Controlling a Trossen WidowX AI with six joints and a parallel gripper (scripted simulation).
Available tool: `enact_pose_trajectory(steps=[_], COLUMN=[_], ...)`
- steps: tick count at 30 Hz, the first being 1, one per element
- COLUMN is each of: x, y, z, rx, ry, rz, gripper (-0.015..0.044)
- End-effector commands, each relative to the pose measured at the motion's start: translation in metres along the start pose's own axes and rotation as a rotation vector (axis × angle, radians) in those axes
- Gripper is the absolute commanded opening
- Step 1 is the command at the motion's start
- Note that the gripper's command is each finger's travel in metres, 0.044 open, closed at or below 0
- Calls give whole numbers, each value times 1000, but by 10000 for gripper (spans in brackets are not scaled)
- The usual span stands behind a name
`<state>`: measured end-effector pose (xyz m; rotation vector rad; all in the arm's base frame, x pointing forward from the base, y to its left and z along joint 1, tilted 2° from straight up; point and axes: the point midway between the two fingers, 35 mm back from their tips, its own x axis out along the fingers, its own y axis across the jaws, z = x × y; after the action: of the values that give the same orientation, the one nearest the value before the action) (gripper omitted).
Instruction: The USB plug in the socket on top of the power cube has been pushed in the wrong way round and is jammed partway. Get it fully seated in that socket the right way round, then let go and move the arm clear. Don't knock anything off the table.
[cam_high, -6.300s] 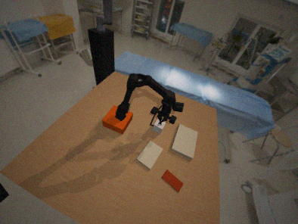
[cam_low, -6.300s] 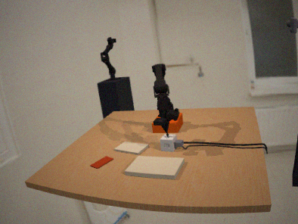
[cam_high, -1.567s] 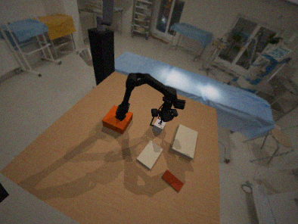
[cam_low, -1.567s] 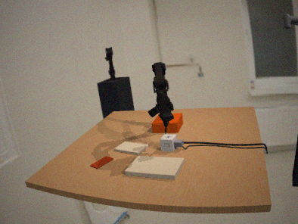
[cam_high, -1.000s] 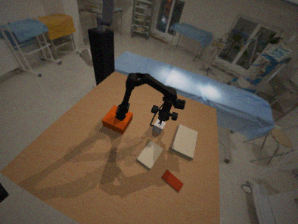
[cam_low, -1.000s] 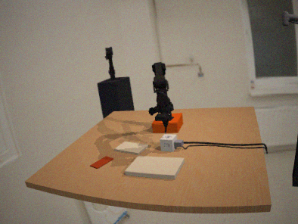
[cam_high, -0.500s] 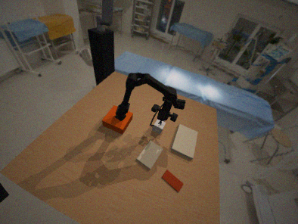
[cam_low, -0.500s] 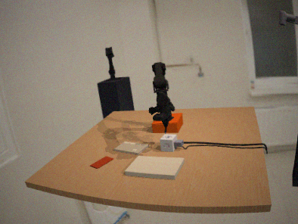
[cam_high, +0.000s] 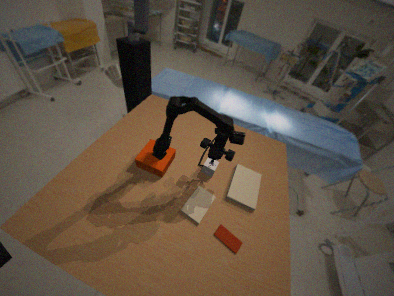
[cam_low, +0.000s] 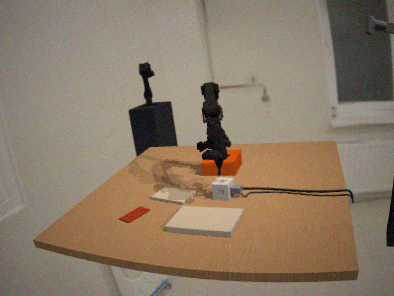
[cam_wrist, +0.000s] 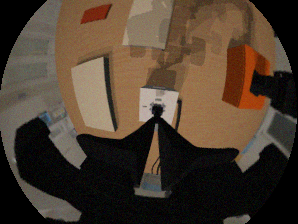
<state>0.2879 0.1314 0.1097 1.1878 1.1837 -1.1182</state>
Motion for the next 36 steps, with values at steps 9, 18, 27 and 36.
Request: enact_pose_trajectory(steps=[9, 18, 27, 36], x=[2, 3, 4, 5], y=[-1, -1, -1, -1], z=[-1, -1, -2, -2], rx=[-3, -2, -2, -2], ry=[15, 24, 33, 42], rz=[-2, -2, -2, -2], gripper=[0, 0, 0, 0])
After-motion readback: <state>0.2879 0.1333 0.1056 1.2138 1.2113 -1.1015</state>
